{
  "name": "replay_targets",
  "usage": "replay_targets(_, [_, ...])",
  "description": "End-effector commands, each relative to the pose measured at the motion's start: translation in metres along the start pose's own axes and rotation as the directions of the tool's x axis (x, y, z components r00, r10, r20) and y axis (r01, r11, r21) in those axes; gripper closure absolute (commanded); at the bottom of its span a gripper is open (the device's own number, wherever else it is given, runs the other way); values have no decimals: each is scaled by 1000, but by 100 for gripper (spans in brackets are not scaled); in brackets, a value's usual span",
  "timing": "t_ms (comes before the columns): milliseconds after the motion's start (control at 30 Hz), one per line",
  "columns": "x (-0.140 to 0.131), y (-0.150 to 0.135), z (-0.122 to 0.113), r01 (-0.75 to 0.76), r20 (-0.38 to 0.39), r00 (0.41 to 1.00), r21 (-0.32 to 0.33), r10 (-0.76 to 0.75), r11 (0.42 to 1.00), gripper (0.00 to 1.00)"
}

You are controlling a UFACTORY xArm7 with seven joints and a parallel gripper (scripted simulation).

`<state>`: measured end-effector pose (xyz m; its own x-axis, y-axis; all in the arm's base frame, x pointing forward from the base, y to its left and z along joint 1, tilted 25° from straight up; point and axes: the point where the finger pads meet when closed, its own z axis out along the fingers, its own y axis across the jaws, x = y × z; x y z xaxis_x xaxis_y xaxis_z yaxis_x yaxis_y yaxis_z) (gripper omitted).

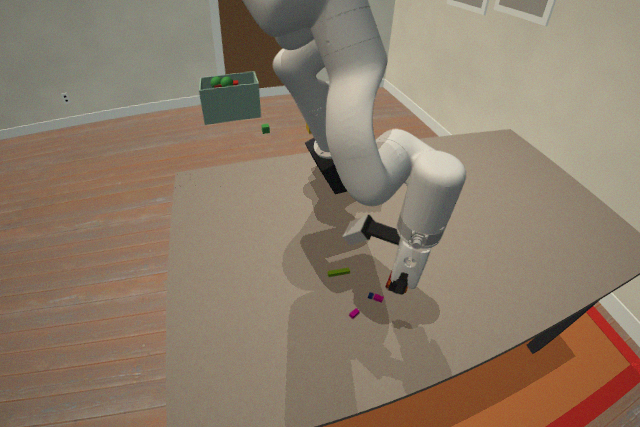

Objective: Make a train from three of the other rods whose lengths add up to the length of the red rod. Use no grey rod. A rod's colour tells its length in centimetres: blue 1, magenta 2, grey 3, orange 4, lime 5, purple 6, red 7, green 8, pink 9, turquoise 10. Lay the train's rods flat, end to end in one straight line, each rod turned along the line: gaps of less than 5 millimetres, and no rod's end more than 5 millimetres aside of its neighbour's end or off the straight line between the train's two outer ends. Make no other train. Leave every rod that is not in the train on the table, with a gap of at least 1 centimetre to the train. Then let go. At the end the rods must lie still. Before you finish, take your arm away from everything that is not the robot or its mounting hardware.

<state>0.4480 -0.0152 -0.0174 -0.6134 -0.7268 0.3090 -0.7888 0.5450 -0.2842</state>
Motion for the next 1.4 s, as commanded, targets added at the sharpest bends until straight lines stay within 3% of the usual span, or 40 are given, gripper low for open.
replay_targets(0, [-3,-2,16,0,4,1000,3,0,1000,96])
replay_targets(400, [-3,-2,48,0,4,1000,3,0,1000,96])
replay_targets(1367, [-3,-2,49,0,4,1000,3,0,1000,96])
